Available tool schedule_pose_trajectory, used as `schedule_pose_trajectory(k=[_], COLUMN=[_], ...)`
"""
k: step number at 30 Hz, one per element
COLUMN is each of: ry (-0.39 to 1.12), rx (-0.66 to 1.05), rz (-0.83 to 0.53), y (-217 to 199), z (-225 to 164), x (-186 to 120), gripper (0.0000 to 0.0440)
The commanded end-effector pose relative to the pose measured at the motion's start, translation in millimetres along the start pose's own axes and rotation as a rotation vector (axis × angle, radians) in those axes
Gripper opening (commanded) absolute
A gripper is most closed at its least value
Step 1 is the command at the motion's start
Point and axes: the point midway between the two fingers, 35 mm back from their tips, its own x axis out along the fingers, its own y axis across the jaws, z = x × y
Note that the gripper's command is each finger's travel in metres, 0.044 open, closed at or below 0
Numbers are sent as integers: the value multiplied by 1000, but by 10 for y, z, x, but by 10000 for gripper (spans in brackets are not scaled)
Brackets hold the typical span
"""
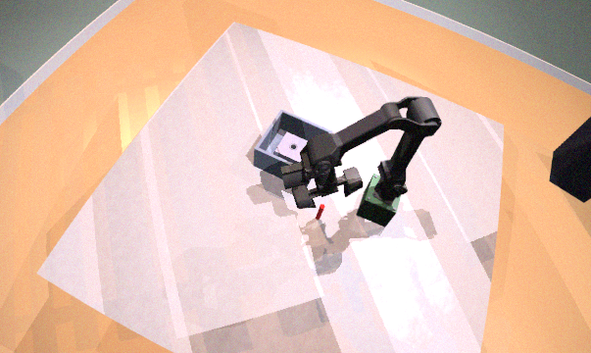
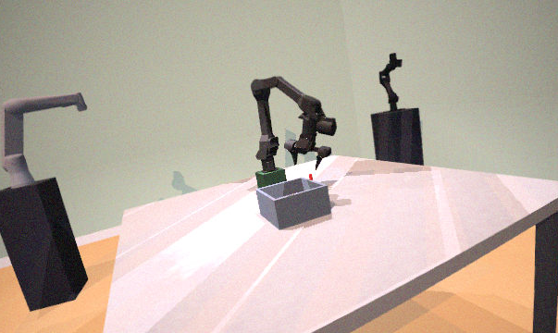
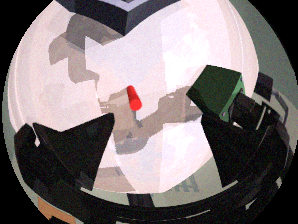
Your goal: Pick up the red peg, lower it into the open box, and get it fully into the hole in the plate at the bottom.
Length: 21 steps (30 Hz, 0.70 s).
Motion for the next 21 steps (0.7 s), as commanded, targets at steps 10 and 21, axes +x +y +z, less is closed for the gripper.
schedule_pose_trajectory(k=[10,21], ry=[-52,-76], rx=[-65,-74], rz=[39,65], y=[200,302], z=[19,81], x=[354,713], gripper=[440,407])
